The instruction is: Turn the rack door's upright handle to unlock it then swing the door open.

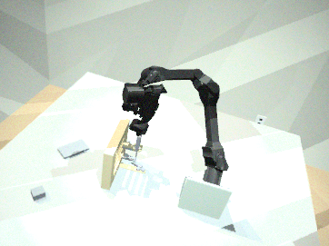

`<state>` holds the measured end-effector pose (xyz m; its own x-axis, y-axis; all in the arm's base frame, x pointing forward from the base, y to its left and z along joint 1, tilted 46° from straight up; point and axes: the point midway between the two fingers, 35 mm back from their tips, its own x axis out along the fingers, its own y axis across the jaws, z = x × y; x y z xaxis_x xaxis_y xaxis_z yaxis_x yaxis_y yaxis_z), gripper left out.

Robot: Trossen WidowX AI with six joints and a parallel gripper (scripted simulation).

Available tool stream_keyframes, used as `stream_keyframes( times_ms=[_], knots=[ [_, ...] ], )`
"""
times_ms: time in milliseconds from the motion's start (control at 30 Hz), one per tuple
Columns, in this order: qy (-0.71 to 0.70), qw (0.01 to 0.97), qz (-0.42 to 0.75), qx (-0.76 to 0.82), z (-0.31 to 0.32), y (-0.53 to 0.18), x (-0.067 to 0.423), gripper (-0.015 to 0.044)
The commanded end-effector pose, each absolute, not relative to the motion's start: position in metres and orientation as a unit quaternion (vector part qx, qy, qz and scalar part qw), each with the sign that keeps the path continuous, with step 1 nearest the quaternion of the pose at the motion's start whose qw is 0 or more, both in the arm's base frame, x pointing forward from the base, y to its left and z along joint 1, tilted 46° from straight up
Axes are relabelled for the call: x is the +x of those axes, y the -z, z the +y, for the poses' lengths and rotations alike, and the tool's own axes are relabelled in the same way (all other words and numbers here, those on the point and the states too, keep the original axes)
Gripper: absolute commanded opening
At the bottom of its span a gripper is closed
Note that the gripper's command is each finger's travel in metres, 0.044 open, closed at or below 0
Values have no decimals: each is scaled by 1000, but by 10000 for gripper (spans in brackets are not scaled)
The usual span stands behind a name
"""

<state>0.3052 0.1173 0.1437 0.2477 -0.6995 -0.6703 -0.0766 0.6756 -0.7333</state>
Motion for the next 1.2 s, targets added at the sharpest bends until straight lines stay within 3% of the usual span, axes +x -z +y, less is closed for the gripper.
stream_keyframes(
  times_ms=[0, 1133, 1167],
  knots=[
    [218, 705, 581, -343, 111, -137, 307, 284],
    [207, 669, 625, -344, 73, -102, 316, 284],
    [207, 669, 625, -344, 73, -102, 316, 258]
  ],
)
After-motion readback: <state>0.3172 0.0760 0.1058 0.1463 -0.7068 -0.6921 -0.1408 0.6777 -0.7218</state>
